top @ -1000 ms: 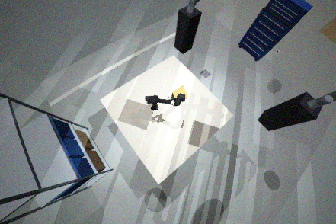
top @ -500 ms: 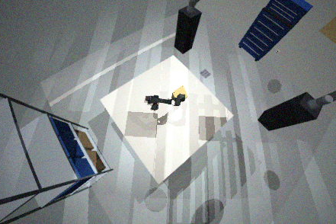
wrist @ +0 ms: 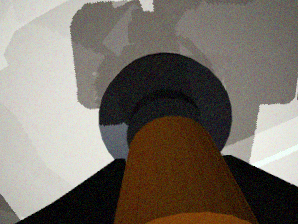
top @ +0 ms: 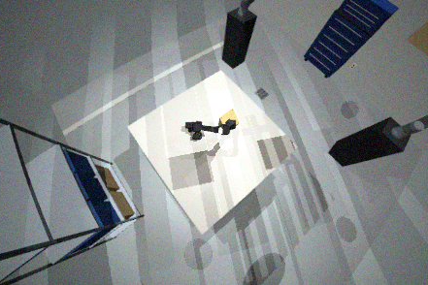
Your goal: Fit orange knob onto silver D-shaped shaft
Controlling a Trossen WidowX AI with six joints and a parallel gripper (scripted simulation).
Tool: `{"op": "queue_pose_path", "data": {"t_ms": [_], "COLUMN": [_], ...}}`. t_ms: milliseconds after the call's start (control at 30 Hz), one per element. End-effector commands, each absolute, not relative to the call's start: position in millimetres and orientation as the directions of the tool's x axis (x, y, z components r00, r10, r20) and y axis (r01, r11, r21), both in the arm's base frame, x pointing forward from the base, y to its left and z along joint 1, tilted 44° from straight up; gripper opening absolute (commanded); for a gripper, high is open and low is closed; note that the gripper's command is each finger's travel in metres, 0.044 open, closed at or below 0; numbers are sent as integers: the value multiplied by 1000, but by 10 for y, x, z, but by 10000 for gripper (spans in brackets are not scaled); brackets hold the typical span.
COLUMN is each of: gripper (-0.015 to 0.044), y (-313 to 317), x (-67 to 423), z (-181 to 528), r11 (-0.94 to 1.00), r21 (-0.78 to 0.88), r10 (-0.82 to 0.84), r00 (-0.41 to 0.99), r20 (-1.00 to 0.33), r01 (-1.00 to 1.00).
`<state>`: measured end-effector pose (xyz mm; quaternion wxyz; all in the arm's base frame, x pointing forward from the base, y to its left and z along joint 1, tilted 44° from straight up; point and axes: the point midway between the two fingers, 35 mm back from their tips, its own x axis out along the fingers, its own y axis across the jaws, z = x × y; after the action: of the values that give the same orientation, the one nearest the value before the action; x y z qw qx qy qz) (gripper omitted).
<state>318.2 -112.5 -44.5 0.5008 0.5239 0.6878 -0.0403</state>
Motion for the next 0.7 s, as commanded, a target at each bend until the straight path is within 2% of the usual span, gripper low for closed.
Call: {"op": "queue_pose_path", "data": {"t_ms": [0, 267, 667], "gripper": [0, 0, 0], "y": [-1152, -1165, -1134], "x": [3207, 3234, 3239], "z": [-413, -417, -457], "r11": [448, 559, 559], "r21": [472, 563, 563], "r10": [678, 678, 678], "r00": [56, 56, 56], "r20": [-733, -733, -733], "r01": [760, 608, 608]}}
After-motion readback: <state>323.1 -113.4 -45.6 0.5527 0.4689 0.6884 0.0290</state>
